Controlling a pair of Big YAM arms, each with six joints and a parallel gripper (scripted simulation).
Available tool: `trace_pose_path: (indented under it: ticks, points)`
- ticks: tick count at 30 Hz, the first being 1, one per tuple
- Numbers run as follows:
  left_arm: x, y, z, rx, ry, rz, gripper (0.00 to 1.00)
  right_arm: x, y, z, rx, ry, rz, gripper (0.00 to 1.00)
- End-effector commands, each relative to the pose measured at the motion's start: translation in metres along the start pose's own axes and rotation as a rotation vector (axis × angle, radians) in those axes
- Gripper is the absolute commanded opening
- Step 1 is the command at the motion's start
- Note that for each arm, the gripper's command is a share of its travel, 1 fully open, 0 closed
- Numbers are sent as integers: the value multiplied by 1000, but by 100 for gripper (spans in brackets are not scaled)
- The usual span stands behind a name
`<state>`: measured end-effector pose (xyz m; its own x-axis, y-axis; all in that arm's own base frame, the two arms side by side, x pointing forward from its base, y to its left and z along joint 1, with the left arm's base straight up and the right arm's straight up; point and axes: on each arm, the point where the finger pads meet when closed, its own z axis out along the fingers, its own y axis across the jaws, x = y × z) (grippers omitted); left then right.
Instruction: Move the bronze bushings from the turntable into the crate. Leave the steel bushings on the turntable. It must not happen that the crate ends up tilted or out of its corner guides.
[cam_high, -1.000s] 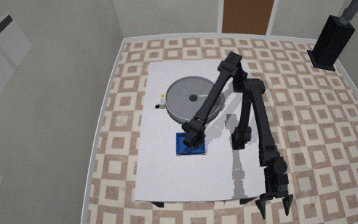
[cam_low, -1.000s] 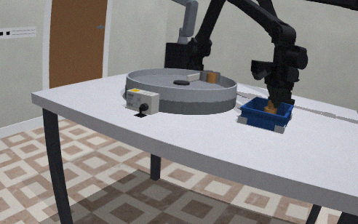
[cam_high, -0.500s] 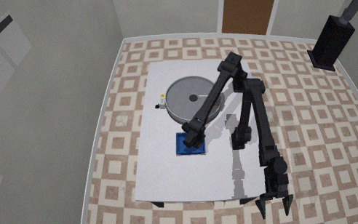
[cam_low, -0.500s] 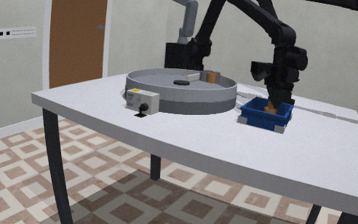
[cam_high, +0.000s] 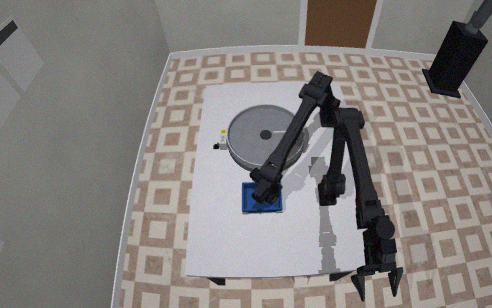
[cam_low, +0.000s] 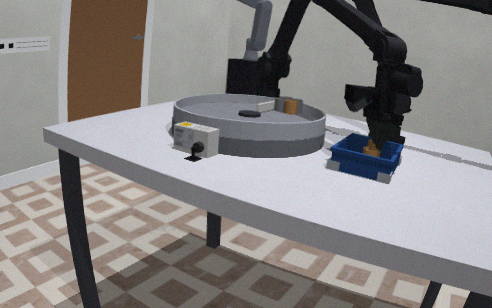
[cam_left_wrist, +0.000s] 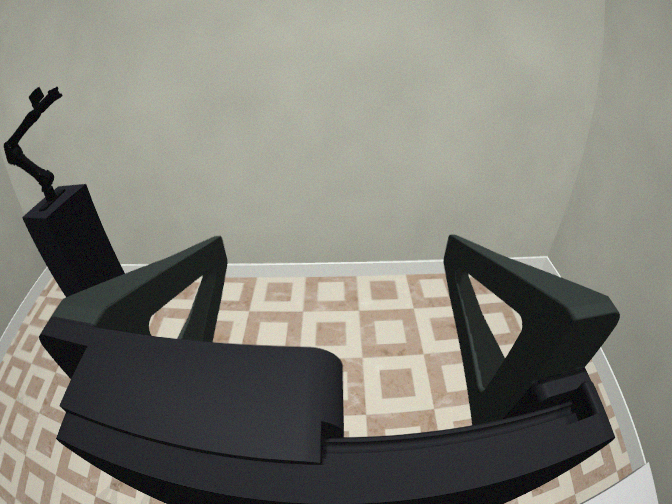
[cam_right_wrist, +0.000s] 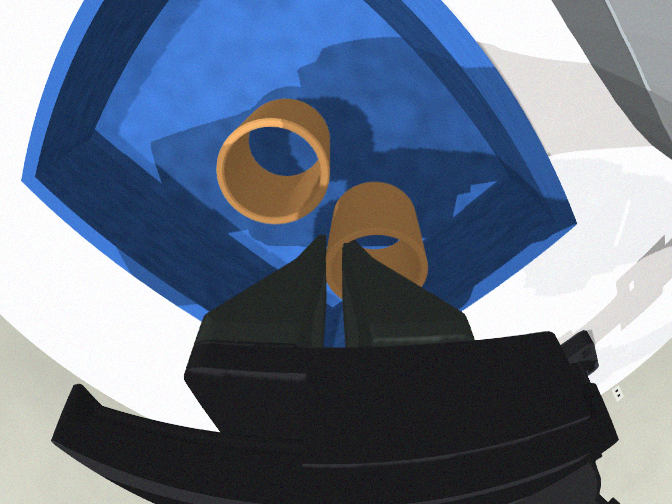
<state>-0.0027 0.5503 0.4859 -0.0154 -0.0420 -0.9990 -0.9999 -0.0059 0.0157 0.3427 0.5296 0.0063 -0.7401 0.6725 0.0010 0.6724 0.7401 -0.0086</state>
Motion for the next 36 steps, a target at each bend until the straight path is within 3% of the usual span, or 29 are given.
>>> trace_pose_path:
  ticks: [1, 36]
  points:
    - [-14, 3, -6, -5, -42, -16, 100, 6, 8, -9, -30, 4, -7, 0]
    - [-14, 3, -6, -5, -42, -16, 100, 4, 5, 9, -9, 1, -7, 0]
